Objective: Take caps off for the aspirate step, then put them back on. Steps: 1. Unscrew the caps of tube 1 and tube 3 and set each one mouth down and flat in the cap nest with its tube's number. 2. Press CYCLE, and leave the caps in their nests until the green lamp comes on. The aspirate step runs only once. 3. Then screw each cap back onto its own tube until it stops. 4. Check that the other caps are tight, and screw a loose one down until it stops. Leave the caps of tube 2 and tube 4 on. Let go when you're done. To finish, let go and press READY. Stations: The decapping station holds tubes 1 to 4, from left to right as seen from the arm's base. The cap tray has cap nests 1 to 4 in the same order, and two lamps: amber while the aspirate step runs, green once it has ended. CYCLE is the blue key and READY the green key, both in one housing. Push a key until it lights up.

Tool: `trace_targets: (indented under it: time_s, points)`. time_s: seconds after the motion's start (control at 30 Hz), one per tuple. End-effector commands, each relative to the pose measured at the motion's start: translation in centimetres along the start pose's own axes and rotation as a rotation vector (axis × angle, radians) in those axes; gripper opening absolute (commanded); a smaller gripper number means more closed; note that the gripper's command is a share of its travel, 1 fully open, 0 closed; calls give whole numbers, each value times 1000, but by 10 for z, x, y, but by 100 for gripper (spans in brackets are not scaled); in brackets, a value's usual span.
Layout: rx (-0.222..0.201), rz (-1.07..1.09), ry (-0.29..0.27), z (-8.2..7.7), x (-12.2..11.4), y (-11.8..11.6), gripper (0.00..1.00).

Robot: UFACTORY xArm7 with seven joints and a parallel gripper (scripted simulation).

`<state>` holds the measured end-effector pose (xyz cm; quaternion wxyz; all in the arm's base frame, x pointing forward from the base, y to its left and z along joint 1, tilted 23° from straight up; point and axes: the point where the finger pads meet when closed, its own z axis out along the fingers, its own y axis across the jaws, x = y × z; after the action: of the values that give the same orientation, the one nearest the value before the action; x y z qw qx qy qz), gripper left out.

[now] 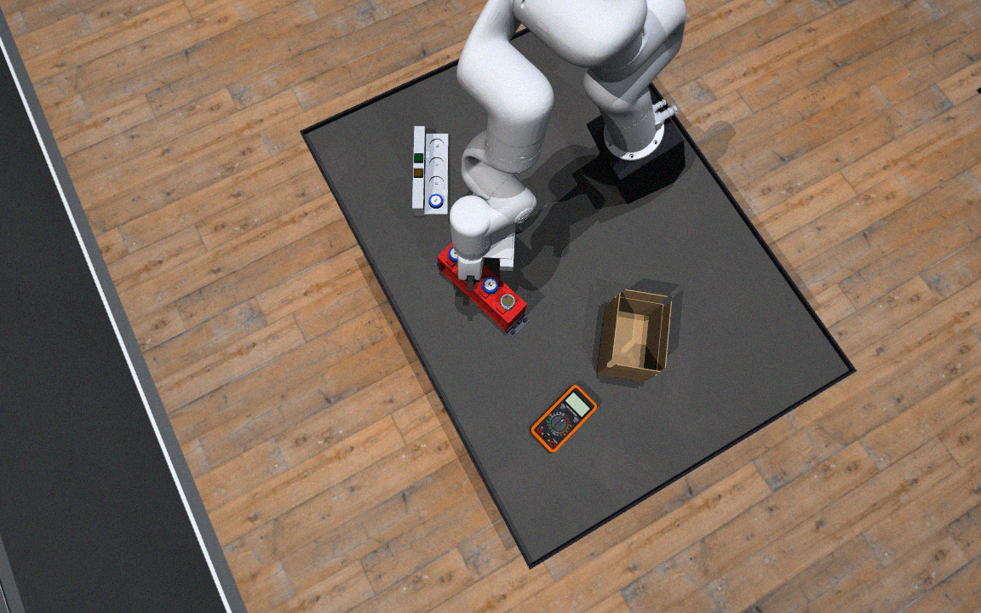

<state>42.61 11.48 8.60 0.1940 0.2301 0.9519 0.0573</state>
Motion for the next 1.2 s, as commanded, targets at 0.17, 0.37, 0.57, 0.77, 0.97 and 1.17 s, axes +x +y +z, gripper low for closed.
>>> trace_targets:
  time_s: [0.17,0.37,0.57,0.77,0.97,1.17]
  points:
    - [-2,545,-2,-1,-1,1,46]
    - [-3,899,-1,-1,-1,1,46]
    - [-2,965,-2,0,-1,1,46]
    - [-2,965,-2,0,-1,1,0]
    - [-2,965,-2,0,-1,1,0]
    - [-2,865,-2,0,-1,1,0]
